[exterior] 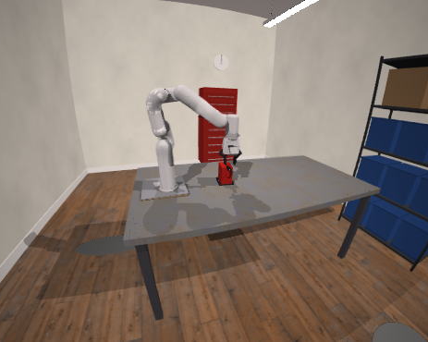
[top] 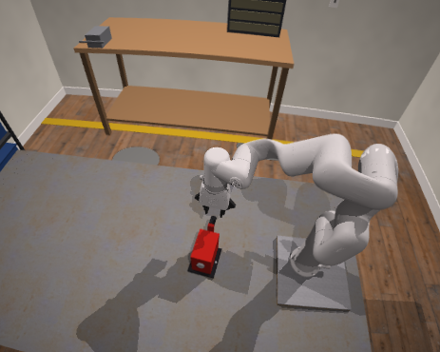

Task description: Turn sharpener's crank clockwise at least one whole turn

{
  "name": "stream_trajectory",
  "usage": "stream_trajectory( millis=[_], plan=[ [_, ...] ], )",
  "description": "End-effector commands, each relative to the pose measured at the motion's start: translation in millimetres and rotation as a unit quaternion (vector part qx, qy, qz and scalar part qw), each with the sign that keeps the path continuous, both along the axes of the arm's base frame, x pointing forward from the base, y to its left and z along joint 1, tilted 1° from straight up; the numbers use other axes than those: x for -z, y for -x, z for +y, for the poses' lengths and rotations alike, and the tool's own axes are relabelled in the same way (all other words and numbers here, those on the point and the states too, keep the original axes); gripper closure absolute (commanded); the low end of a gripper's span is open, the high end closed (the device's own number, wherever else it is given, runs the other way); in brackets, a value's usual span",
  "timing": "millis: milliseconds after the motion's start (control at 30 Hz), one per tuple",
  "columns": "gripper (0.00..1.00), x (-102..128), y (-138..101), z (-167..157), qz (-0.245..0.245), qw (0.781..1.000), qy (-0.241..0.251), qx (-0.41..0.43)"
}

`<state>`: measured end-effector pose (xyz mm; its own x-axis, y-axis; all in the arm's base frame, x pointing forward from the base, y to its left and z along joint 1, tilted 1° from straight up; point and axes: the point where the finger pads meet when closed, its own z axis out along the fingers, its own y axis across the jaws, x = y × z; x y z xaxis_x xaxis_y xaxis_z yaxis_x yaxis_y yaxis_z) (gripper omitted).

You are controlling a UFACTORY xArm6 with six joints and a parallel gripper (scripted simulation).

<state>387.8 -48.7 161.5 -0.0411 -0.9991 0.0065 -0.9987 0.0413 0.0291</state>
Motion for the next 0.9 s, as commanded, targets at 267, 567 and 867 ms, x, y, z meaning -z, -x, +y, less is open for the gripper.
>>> stream_trajectory(
  millis=[267, 567, 867],
  plan=[
    [0.46, 9.3, -1.2, -0.1, -0.002, 1.0, 0.0, 0.0],
    [0.46, 12.0, -1.1, -0.1, -0.002, 1.0, 0.0, 0.0],
    [0.46, 12.1, -1.1, -0.1, -0.002, 1.0, 0.0, 0.0]
  ],
)
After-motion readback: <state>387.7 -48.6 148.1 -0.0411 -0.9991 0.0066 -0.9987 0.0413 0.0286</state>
